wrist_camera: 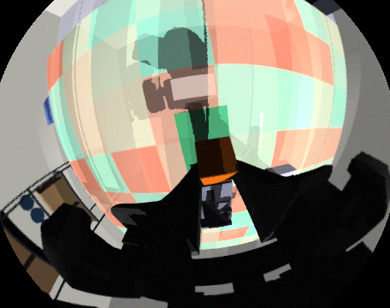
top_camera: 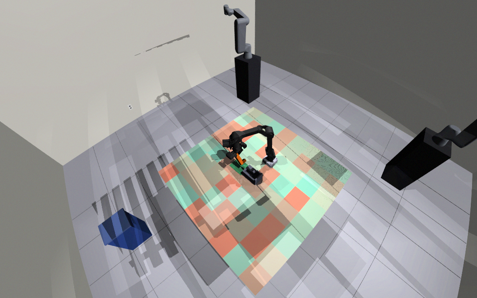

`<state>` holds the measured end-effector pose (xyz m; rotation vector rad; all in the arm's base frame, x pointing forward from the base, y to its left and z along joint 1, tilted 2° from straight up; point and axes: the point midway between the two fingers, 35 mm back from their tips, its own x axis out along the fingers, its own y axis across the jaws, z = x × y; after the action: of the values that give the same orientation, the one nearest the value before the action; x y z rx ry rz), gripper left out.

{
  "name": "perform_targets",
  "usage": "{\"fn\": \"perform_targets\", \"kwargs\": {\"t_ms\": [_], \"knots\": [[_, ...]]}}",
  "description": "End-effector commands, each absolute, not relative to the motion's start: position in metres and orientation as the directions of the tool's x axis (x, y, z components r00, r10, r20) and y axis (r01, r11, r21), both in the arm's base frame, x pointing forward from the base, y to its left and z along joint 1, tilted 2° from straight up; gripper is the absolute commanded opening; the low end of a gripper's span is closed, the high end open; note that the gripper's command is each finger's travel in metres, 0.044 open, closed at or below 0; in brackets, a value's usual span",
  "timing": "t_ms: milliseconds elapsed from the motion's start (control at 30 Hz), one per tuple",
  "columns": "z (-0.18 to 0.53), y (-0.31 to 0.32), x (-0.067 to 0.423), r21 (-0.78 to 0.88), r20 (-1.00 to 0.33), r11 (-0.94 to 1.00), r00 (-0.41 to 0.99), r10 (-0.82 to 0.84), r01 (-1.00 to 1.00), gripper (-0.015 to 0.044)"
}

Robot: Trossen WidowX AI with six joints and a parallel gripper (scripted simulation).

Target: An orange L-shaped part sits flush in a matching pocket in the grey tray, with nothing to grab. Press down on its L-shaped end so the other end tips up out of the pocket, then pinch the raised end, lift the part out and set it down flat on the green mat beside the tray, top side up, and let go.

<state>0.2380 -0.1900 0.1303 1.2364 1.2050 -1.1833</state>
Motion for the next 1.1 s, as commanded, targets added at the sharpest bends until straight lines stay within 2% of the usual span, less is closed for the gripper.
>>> {"fn": "perform_targets", "kwargs": {"t_ms": [0,1067], "knots": [[0.12,-0.19,0.237,0.014,-1.0,0.0,0.014,0.022,1.0,0.0],[0.072,-0.189,0.238,0.014,-1.0,0.0,0.014,0.022,1.0,0.0]]}}
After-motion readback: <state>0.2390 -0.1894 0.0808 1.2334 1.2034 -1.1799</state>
